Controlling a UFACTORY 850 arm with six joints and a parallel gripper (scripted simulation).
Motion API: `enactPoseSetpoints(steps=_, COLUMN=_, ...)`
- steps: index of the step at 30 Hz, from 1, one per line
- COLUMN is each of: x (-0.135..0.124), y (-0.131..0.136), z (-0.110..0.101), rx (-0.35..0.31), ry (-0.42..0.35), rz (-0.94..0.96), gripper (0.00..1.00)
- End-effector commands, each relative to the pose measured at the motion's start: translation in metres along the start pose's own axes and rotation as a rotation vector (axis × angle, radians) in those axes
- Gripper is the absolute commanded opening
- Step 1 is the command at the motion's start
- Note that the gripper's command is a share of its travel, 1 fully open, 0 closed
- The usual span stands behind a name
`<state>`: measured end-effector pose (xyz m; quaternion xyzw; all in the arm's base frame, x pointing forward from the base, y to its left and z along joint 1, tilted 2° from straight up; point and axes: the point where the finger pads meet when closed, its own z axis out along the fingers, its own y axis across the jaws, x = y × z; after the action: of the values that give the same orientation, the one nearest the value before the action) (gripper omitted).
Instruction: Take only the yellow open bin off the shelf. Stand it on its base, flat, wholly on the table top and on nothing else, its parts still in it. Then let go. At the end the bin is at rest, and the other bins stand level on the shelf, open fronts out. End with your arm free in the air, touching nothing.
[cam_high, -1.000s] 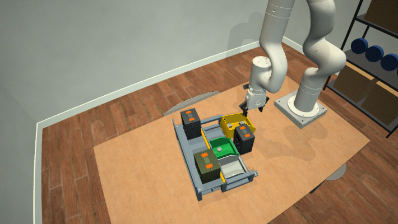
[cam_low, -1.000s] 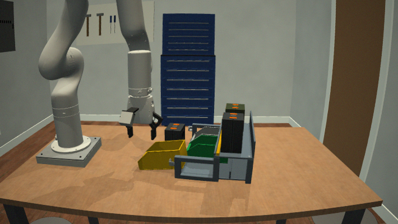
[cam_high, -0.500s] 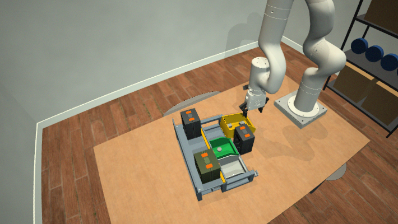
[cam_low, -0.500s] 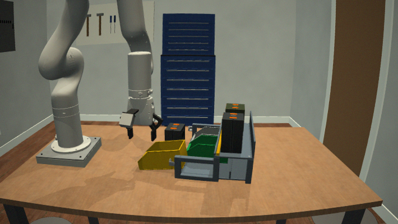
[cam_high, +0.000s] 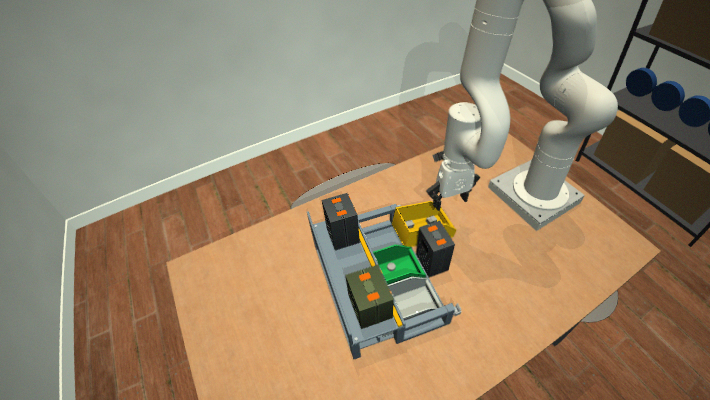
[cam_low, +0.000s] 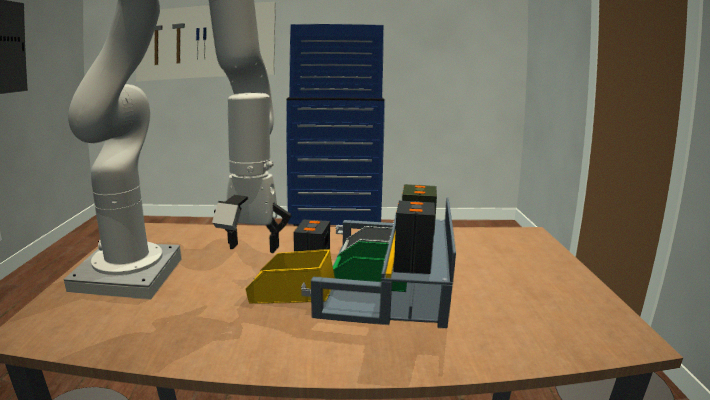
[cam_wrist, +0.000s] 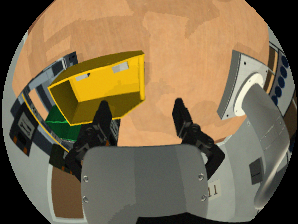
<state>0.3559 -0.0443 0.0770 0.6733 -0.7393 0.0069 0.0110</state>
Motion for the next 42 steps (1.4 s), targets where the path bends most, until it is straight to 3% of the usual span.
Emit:
enactPoseSetpoints(steps=1, x=0.000, y=-0.001, z=0.001, rx=0.001, ry=0.000, rz=0.000, gripper=1.00)
enactPoseSetpoints(steps=12, x=0.000, y=-0.001, z=0.001, rx=0.001, ry=0.000, rz=0.000, gripper=1.00)
enactPoseSetpoints(steps=13, x=0.000, y=-0.001, z=0.001, rx=0.001, ry=0.000, rz=0.000, gripper=0.33)
enactPoseSetpoints(steps=29, x=0.000, y=-0.001, z=0.001, rx=0.001, ry=0.000, rz=0.000, gripper=0.33)
enactPoseSetpoints(steps=34, x=0.000, y=-0.038, z=-0.012, rx=0.001, ry=0.000, rz=0.000, gripper=0.33)
enactPoseSetpoints(steps=42, x=0.000, y=-0.038, z=-0.012, rx=0.001, ry=0.000, rz=0.000, gripper=0.33)
